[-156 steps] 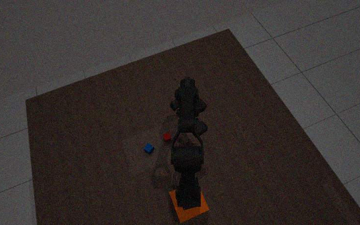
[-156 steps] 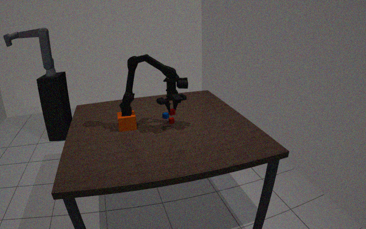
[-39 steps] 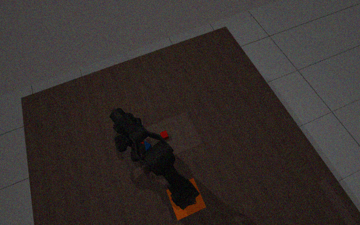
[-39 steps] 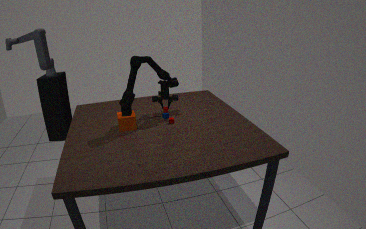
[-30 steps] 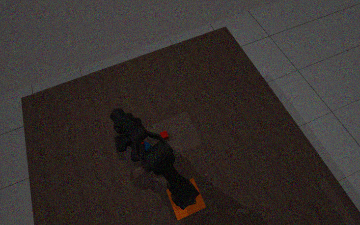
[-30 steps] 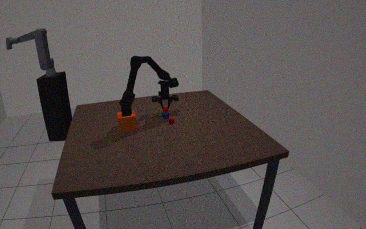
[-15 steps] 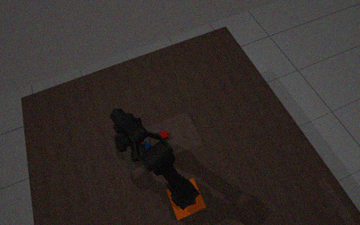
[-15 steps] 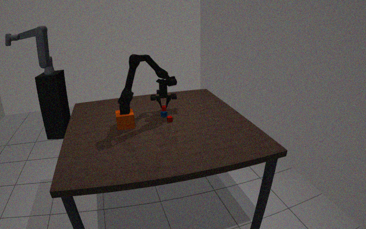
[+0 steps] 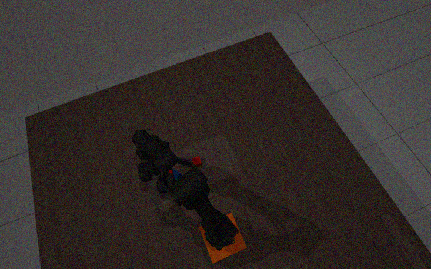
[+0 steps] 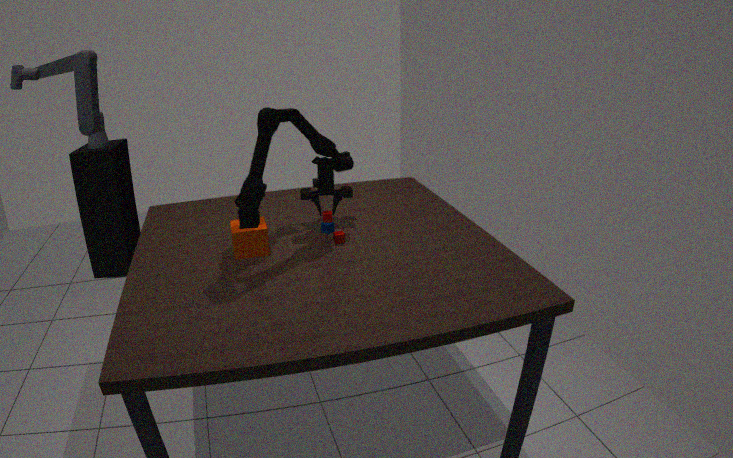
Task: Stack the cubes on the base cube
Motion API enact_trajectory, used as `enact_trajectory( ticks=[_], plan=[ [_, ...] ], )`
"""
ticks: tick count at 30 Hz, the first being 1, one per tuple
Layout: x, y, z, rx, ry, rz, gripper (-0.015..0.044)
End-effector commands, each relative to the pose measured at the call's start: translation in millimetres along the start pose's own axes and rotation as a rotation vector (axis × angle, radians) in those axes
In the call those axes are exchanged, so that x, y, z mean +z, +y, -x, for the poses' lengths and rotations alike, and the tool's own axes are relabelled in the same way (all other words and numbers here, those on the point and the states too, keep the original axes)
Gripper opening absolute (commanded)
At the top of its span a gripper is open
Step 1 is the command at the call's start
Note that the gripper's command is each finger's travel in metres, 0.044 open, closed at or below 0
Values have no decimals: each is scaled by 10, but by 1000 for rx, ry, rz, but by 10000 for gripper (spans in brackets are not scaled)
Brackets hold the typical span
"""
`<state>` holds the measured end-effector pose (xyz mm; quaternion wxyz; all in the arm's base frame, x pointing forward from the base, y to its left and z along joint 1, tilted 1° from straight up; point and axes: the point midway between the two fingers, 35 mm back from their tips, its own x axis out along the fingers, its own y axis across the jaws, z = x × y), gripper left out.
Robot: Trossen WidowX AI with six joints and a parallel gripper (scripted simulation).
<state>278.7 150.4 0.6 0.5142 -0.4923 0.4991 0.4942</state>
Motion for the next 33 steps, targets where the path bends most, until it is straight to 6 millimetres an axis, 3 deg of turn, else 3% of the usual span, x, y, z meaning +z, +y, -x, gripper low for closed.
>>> enact_trajectory(
  ticks=[1,18,19,21,33],
  plan=[
    [7,-13,81,-5,-3,0,205],
    [7,-14,293,-5,-3,0,205],
    [-14,-2,268,0,0,1,231],
    [-107,-53,303,0,1,14,265],
    [-1052,-348,647,-3,7,136,265]
  ],
)
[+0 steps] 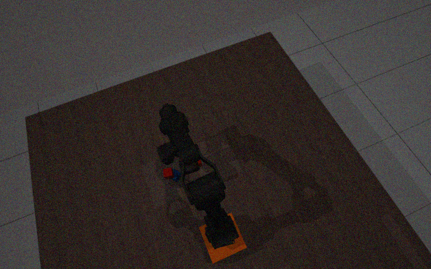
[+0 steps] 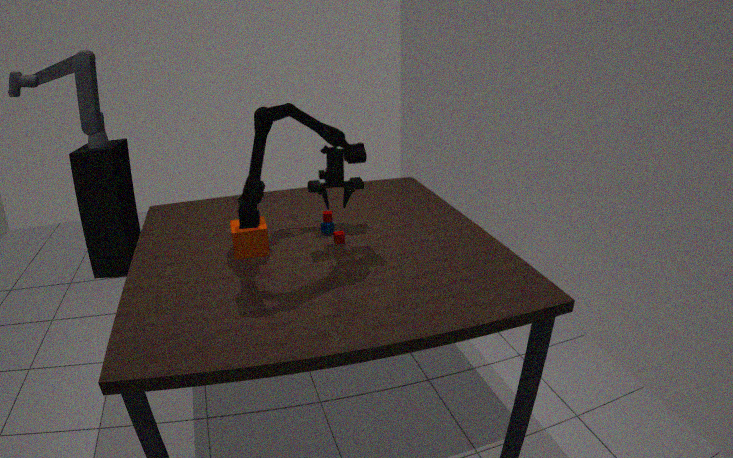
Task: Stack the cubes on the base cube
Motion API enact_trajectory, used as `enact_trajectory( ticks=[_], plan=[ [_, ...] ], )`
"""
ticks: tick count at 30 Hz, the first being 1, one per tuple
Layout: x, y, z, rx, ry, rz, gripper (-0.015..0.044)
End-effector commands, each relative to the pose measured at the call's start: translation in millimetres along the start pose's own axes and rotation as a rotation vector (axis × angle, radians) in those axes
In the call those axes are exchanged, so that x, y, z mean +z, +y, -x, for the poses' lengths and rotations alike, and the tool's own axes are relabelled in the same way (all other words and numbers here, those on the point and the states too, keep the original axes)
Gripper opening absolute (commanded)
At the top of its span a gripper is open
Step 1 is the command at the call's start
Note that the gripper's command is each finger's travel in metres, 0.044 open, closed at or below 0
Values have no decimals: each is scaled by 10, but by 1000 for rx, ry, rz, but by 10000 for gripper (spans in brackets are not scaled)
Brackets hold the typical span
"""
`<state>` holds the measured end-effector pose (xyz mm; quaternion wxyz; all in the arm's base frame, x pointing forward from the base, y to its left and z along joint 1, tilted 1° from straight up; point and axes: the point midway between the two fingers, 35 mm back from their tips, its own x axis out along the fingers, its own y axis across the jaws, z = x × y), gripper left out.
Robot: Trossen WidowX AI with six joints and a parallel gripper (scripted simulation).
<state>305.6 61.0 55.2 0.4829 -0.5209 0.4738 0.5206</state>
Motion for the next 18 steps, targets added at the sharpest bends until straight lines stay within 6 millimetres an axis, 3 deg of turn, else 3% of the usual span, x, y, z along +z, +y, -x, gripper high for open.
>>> enact_trajectory(
  ticks=[1,5,11,18],
  plan=[
    [-245,-26,112,-8,1,33,265],
    [-298,-27,113,-8,1,39,265],
    [-298,-33,-429,-8,1,39,265],
    [-298,-28,-569,-7,1,39,265]
  ],
)
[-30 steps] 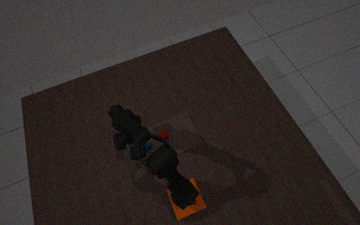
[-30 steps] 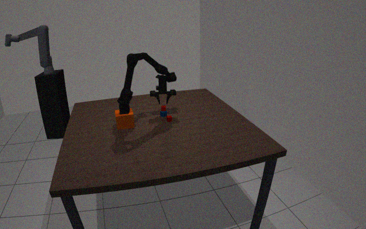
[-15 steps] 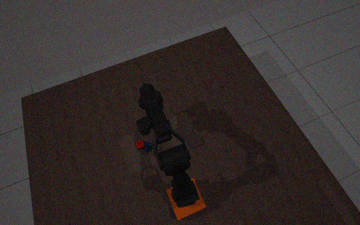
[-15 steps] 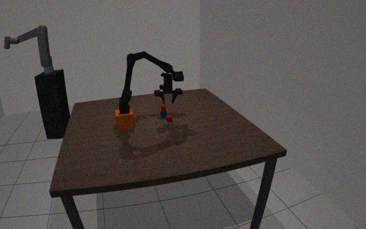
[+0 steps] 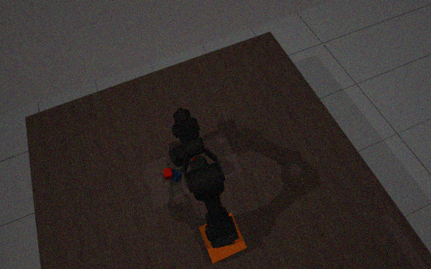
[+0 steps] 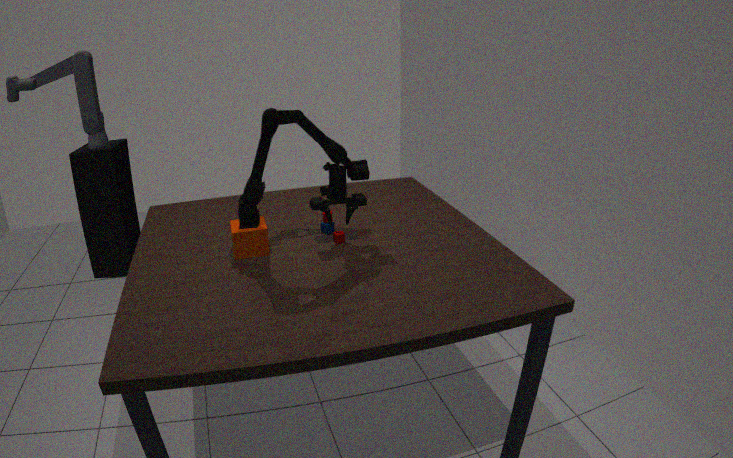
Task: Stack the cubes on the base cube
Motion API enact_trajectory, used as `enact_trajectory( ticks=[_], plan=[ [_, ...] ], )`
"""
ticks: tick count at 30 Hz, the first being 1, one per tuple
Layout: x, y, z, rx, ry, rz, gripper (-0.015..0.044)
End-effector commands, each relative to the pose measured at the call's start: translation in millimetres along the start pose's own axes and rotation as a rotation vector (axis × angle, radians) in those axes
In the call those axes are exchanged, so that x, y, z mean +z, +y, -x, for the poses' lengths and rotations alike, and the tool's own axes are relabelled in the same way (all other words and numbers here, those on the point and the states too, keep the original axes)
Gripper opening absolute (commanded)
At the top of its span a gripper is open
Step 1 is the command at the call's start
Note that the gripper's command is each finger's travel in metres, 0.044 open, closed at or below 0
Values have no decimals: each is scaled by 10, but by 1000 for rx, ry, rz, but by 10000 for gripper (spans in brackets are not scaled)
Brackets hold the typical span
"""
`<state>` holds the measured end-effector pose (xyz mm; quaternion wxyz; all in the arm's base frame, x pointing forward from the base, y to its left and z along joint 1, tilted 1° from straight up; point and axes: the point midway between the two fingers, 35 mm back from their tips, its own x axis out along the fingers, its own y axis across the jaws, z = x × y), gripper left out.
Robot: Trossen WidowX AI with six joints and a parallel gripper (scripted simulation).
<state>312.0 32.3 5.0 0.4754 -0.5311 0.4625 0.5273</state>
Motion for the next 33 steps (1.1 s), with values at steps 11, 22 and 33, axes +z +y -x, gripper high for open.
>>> enact_trajectory(
  ticks=[11,22,33],
  plan=[
    [-3,6,-202,0,1,3,265],
    [-4,7,-382,0,1,3,265],
    [-4,11,-471,0,1,3,160]
  ],
)
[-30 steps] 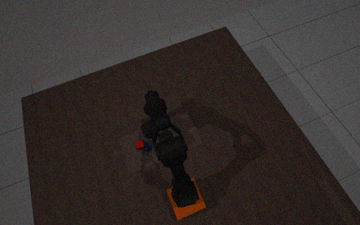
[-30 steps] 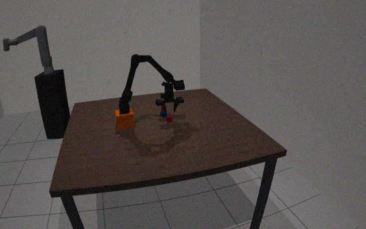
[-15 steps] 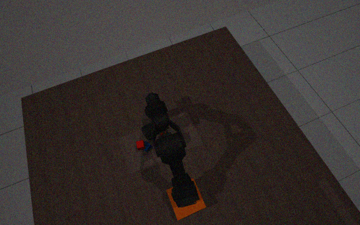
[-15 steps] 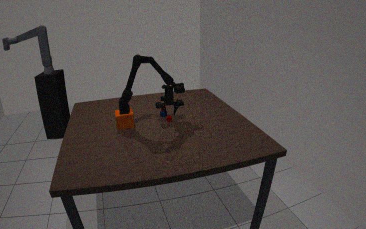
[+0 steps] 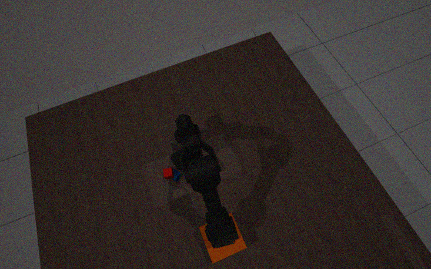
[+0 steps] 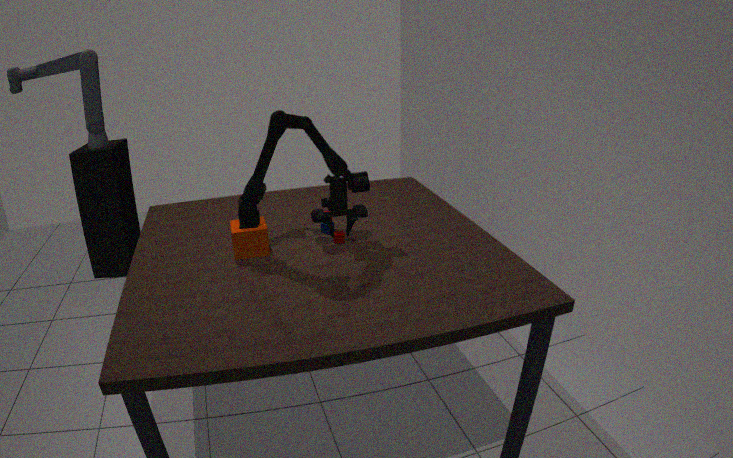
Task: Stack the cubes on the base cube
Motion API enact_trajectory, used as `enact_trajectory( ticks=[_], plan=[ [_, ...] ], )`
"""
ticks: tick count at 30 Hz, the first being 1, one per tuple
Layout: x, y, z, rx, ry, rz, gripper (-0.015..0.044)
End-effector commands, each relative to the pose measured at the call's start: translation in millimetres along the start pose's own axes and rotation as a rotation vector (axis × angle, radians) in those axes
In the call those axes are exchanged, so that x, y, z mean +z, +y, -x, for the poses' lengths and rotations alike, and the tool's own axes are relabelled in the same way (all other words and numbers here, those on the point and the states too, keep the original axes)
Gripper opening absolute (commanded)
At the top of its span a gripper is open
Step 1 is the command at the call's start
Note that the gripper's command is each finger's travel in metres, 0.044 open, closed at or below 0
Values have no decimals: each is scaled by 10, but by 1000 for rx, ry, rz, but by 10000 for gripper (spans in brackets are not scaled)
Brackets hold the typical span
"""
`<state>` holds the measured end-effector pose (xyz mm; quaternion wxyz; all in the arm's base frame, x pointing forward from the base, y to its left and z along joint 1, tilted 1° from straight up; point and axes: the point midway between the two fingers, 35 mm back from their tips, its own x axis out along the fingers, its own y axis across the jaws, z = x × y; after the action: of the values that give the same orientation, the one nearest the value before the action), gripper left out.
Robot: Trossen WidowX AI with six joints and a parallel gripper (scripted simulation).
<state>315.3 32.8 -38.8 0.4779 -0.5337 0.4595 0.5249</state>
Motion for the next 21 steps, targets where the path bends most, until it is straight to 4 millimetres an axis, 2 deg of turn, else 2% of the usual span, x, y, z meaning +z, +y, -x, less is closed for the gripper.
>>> enact_trajectory(
  ticks=[1,2,7,21],
  plan=[
    [-1,37,-32,11,1,2,134],
    [-1,37,-32,11,1,2,107],
    [-1,33,-12,11,1,2,105],
    [-2,-35,408,10,1,2,105]
  ],
)
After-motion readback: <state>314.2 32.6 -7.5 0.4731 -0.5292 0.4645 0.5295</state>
